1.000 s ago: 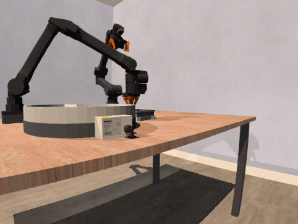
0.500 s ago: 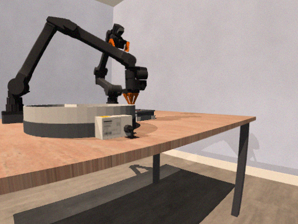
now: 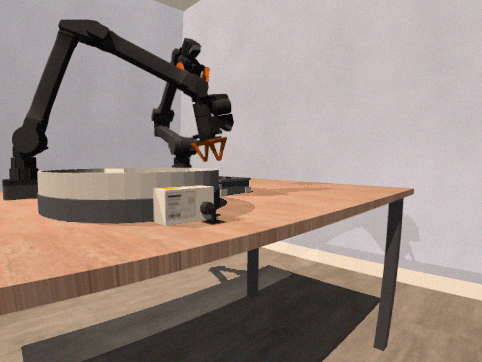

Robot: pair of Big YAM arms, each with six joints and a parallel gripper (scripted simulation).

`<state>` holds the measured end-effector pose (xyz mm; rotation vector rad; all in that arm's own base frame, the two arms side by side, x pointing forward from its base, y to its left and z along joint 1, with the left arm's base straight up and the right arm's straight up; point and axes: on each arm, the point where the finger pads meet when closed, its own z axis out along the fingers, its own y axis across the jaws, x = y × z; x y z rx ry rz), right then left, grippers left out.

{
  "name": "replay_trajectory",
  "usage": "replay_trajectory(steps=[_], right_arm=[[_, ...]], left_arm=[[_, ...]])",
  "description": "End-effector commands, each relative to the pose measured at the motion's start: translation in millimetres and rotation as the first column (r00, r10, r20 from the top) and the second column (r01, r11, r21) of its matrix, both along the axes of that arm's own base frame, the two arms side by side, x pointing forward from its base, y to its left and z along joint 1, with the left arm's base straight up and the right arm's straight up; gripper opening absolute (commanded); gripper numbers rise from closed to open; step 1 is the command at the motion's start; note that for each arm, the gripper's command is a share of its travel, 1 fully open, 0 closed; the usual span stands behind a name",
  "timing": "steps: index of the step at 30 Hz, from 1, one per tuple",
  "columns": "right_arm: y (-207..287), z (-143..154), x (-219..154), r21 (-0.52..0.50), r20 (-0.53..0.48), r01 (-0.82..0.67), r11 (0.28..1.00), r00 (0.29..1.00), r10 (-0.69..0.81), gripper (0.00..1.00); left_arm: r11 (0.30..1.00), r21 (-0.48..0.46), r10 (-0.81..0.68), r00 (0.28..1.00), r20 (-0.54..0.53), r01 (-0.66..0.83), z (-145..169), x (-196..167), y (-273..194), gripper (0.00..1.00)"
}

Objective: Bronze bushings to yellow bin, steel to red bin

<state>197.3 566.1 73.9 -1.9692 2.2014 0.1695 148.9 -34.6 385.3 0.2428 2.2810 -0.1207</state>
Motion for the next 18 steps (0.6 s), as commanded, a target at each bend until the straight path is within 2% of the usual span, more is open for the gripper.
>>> replay_trajectory(steps=[1, 7, 9, 10, 16, 17, 18], right_arm=[[6, 55, 19, 0.219, 0.018, 0.149, 0.964, 0.988, -0.157, 1.0], [-1, 82, 19, 0.384, 0.006, 0.219, 0.897, 0.971, -0.24, 1.0], [-1, 82, 19, 0.384, 0.006, 0.219, 0.897, 0.971, -0.24, 1.0], [-1, 71, 19, 0.382, 0.002, 0.229, 0.895, 0.968, -0.249, 1.0], [-5, 78, 21, 0.418, 0.017, 0.219, 0.882, 0.968, -0.249, 1.0], [4, 91, 24, 0.441, 0.02, 0.215, 0.871, 0.968, -0.249, 1.0], [4, 91, 24, 0.441, 0.019, 0.215, 0.871, 0.968, -0.249, 1.0]], left_arm=[[1.0, -0.001, -0.001, 0.999, 0.042, 0.001, 21, 0, 2, 1.0], [1.0, -0.001, -0.001, 0.999, 0.042, 0.001, 21, 0, 2, 1.0], [1.0, -0.001, -0.001, 0.999, 0.042, 0.001, 21, 0, 2, 1.0], [1.0, -0.001, -0.001, 0.999, 0.042, 0.001, 21, 0, 2, 1.0], [1.0, -0.001, -0.001, 0.999, 0.042, 0.001, 21, 0, 2, 1.0], [1.0, -0.001, -0.001, 0.999, 0.042, 0.001, 21, 0, 2, 1.0], [1.0, -0.001, -0.001, 0.999, 0.042, 0.001, 21, 0, 2, 1.0]])
